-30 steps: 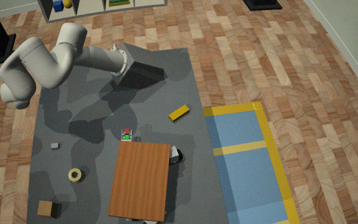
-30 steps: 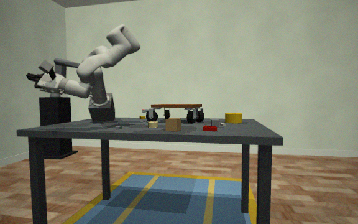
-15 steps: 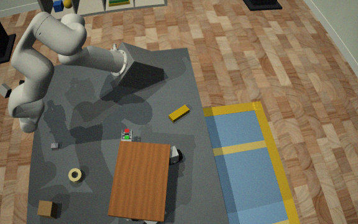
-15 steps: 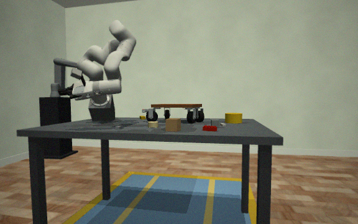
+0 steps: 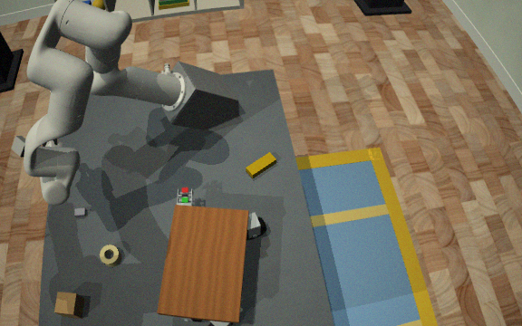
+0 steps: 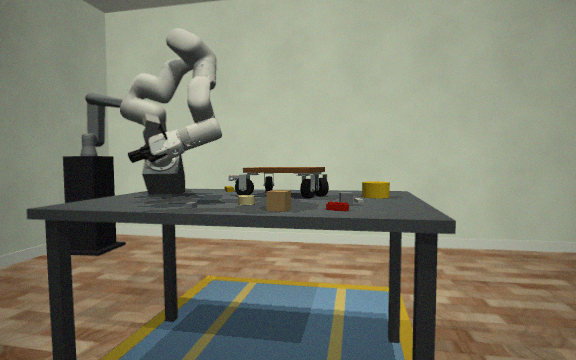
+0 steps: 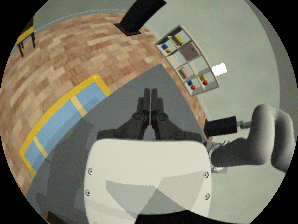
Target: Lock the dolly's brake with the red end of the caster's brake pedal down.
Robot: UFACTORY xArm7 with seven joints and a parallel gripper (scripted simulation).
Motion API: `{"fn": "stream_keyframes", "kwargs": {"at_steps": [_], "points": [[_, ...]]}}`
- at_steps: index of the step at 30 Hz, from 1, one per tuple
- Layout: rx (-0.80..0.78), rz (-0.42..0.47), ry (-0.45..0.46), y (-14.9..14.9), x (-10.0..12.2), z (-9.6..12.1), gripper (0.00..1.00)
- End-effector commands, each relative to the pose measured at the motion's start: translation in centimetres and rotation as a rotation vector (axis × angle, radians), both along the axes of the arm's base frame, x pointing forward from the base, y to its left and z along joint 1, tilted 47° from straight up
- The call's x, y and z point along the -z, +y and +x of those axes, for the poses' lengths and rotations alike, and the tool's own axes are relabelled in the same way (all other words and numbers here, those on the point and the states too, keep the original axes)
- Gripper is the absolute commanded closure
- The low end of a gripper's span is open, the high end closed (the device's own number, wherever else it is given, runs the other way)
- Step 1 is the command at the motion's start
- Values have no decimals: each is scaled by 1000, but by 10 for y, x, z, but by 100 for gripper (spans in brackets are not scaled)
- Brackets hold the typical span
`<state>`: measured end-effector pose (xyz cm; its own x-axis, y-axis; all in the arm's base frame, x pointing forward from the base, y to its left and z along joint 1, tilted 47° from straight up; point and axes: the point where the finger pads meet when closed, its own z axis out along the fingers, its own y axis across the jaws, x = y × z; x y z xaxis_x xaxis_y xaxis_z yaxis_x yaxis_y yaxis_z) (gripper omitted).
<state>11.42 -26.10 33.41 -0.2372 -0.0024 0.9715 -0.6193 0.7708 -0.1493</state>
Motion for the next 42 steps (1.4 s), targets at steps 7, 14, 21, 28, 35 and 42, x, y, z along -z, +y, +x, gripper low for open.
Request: {"fn": "stream_keyframes", "kwargs": {"at_steps": [7, 14, 21, 28, 35, 42], "points": [[-77, 10, -48, 17, 14, 27, 100], [-153, 26, -90, 35, 28, 52, 100], [-307, 69, -168, 76, 56, 95, 100], [-307, 69, -168, 76, 56, 95, 100], [-457, 125, -235, 122, 84, 130, 100], [-457, 125, -235, 122, 84, 130, 100]]}}
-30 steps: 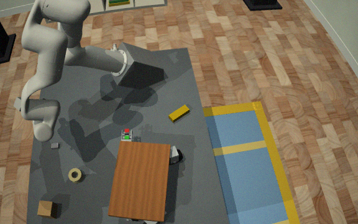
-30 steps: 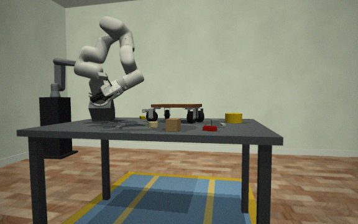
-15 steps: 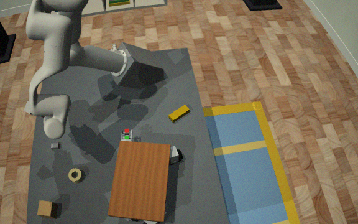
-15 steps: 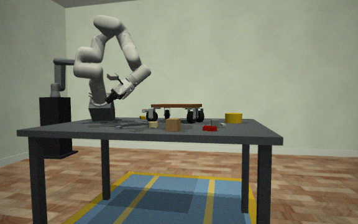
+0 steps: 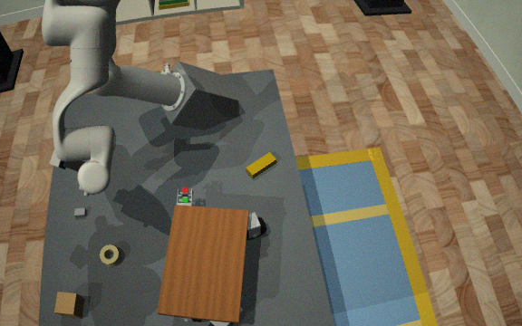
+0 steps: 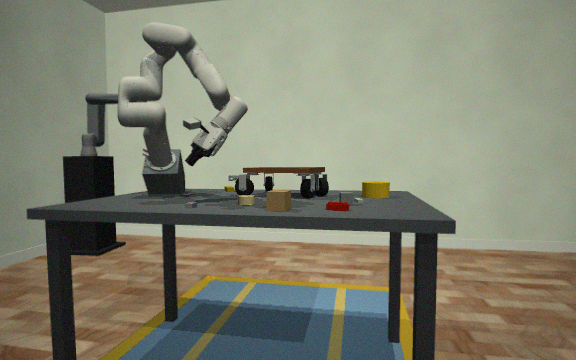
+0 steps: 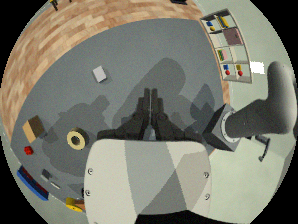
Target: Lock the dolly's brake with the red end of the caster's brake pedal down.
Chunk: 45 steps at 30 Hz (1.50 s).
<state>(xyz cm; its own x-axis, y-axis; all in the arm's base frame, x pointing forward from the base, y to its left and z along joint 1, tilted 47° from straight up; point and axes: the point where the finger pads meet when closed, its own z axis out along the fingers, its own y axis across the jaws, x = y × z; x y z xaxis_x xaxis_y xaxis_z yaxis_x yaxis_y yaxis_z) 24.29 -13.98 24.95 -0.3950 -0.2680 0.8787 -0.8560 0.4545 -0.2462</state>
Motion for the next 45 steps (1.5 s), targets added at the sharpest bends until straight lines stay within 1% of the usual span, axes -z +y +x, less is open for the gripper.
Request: {"fn": "stream_keyframes", "kwargs": {"at_steps": [1, 2, 11, 12, 20, 22, 32, 34, 43, 45], "points": [[-78, 29, -29, 25, 13, 15, 100], [-149, 59, -52, 49, 27, 27, 100], [-149, 59, -52, 49, 27, 27, 100], [-217, 90, -72, 73, 40, 36, 100], [-217, 90, -72, 73, 40, 36, 100], [-342, 150, -101, 118, 64, 48, 100], [-342, 150, -101, 118, 64, 48, 100], [-448, 205, -119, 158, 84, 53, 100], [-448, 205, -119, 158, 84, 53, 100], [-534, 251, -130, 189, 101, 54, 100]]}}
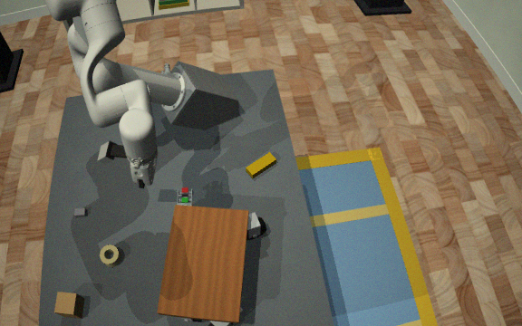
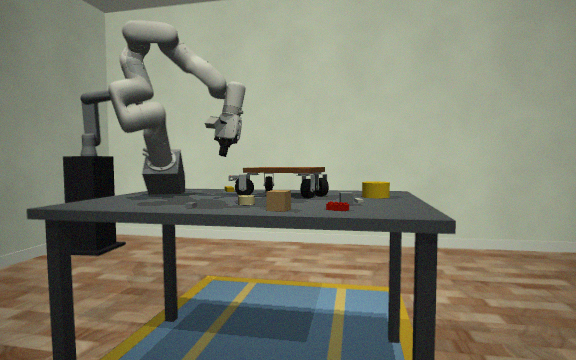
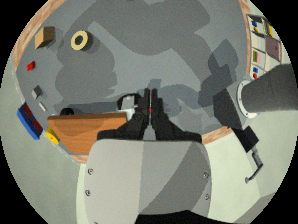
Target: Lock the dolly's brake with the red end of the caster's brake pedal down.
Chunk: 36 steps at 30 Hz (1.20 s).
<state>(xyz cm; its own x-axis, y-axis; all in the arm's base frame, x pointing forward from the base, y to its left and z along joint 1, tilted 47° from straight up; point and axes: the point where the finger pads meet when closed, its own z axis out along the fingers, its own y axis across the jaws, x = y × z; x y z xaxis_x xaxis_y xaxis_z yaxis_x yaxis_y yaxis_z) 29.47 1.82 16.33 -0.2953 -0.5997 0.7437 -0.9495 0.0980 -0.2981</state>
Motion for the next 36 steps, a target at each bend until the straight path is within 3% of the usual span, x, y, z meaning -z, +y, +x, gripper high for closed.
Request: {"fn": "stream_keyframes", "kwargs": {"at_steps": [1, 9, 11, 21, 23, 36], "points": [[-86, 39, -10, 32, 14, 2, 100], [-86, 39, -10, 32, 14, 2, 100], [-151, 71, -14, 55, 27, 0, 100], [-151, 71, -14, 55, 27, 0, 100], [-195, 94, -16, 71, 35, -1, 100], [-220, 106, -16, 80, 39, -3, 100]]}}
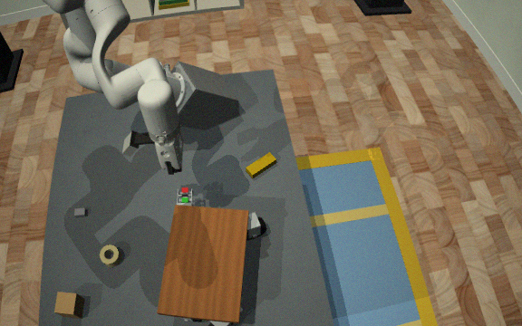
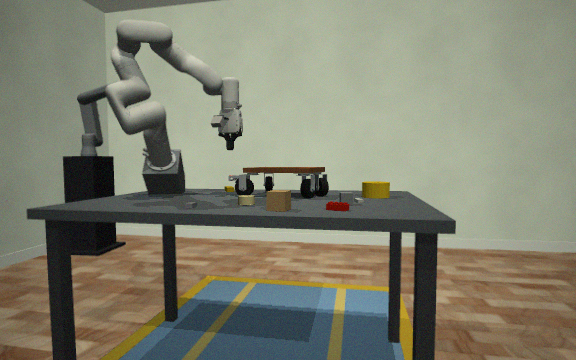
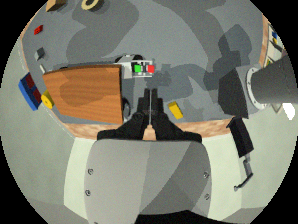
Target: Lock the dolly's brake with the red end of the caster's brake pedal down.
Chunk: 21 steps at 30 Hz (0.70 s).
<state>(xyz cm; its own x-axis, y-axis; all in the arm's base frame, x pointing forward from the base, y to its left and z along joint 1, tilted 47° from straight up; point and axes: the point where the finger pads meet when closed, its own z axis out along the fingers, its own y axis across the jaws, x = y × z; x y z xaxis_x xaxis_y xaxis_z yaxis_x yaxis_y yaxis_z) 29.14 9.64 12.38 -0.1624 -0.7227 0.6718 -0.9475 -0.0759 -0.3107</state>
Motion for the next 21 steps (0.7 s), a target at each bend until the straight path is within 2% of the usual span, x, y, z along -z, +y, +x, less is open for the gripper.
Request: {"fn": "stream_keyframes", "kwargs": {"at_steps": [1, 14, 21], "points": [[-4, 3, -2, 2, 0, 1, 100], [-19, 7, 1, 6, 2, 0, 100], [-59, -16, 49, 4, 1, 0, 100]]}}
